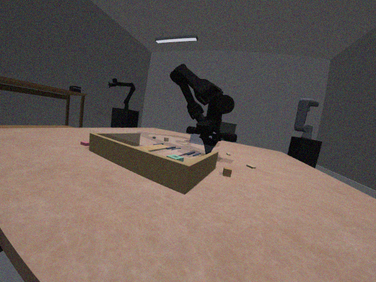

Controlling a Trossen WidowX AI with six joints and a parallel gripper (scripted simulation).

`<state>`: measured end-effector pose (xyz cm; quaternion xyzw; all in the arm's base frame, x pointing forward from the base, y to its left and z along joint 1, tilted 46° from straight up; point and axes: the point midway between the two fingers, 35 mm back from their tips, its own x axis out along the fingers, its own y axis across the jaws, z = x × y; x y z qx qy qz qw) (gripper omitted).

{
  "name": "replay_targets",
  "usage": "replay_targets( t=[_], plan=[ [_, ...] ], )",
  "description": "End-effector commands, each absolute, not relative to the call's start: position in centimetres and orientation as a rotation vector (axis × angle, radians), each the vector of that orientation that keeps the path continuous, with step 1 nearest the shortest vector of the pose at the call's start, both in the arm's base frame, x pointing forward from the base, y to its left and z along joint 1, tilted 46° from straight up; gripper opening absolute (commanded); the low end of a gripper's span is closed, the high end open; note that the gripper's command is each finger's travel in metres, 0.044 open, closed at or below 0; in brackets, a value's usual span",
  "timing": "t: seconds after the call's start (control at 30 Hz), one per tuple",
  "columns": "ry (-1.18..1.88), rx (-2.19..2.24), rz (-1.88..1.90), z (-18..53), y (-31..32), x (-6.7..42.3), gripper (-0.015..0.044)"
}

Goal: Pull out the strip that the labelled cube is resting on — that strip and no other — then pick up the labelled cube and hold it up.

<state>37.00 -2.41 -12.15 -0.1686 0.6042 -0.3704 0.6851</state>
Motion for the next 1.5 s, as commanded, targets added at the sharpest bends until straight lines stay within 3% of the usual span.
replay_targets(
  t=[0.0, 1.47],
  plan=[
    [1.38, -0.378, -0.837, -12.8, -2.7, 35.6, 0.0],
    [1.383, -0.378, -0.836, -14.0, -1.3, 29.2, 0.0]
  ],
)
